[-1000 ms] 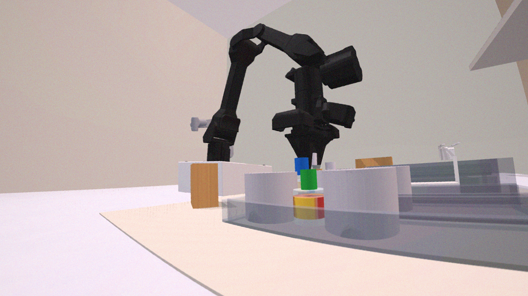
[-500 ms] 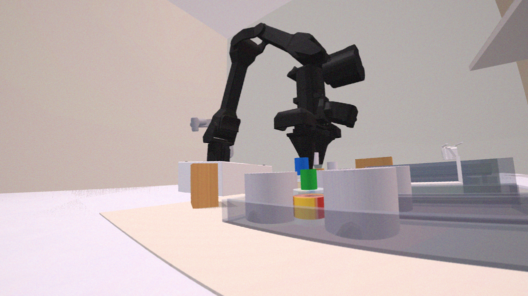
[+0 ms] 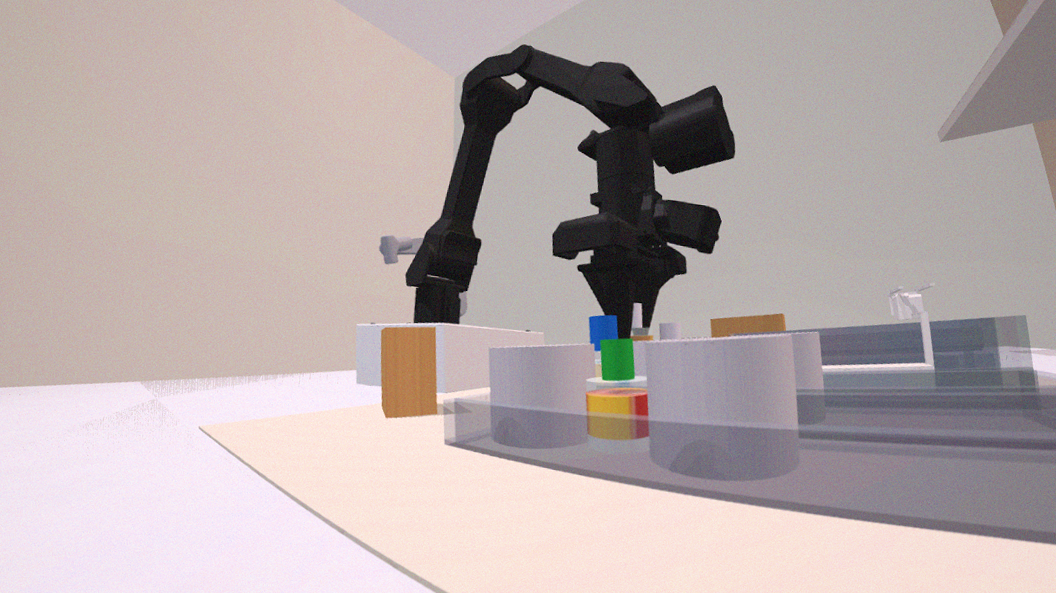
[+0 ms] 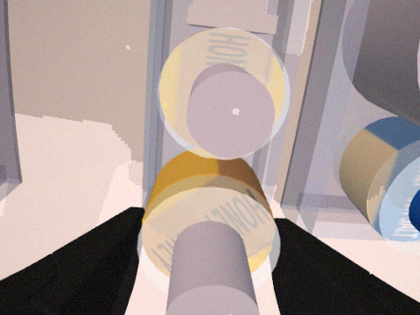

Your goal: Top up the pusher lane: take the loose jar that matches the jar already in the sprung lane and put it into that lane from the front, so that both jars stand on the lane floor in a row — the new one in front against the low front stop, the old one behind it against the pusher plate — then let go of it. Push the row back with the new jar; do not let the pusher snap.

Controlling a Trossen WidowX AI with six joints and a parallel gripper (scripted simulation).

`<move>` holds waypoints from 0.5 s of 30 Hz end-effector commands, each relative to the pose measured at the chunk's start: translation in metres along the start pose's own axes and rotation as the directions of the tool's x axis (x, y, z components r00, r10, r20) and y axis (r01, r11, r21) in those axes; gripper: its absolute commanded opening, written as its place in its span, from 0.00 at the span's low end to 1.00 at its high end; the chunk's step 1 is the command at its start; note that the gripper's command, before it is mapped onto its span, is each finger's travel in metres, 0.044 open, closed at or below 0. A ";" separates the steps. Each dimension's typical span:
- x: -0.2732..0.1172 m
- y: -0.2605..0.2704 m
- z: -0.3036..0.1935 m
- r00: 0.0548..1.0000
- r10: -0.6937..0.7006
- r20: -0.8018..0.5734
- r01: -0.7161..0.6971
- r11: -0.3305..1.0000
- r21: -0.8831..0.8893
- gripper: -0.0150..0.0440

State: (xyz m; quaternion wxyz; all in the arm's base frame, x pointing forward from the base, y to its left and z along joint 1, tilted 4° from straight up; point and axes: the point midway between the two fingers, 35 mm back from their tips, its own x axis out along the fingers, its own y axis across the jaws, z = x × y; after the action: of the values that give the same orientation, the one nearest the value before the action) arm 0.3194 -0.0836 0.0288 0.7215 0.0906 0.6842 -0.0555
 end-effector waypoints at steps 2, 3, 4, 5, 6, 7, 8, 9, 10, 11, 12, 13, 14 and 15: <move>-0.005 0.000 0.011 1.000 -0.004 0.031 0.004 1.000 0.005 0.25; -0.005 0.000 0.011 1.000 -0.004 0.031 0.004 1.000 0.005 0.25; -0.005 0.000 0.011 1.000 -0.004 0.031 0.004 1.000 0.005 0.25; -0.005 0.000 0.011 1.000 -0.004 0.031 0.004 1.000 0.005 0.25; -0.004 0.000 0.011 1.000 -0.004 0.031 0.004 1.000 0.005 0.25; -0.004 0.000 0.011 1.000 -0.004 0.031 0.004 1.000 0.005 0.25; -0.004 0.000 0.011 1.000 -0.004 0.031 0.004 1.000 0.005 0.25; -0.004 0.000 0.011 1.000 -0.004 0.031 0.004 1.000 0.005 0.25; -0.004 0.000 0.011 1.000 -0.004 0.031 0.004 1.000 0.005 0.25; -0.004 0.000 0.011 1.000 -0.004 0.031 0.004 1.000 0.005 0.25; -0.004 0.000 0.011 1.000 -0.004 0.031 0.004 1.000 0.005 0.25; -0.004 0.000 0.011 1.000 -0.004 0.031 0.004 1.000 0.005 0.25; -0.004 0.000 0.011 1.000 -0.004 0.031 0.004 1.000 0.005 0.25; -0.004 0.000 0.011 1.000 -0.004 0.031 0.004 1.000 0.005 0.25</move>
State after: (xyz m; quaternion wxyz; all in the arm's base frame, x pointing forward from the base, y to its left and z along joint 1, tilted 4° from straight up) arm 0.3220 -0.0842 0.0296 0.7226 0.0903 0.6831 -0.0556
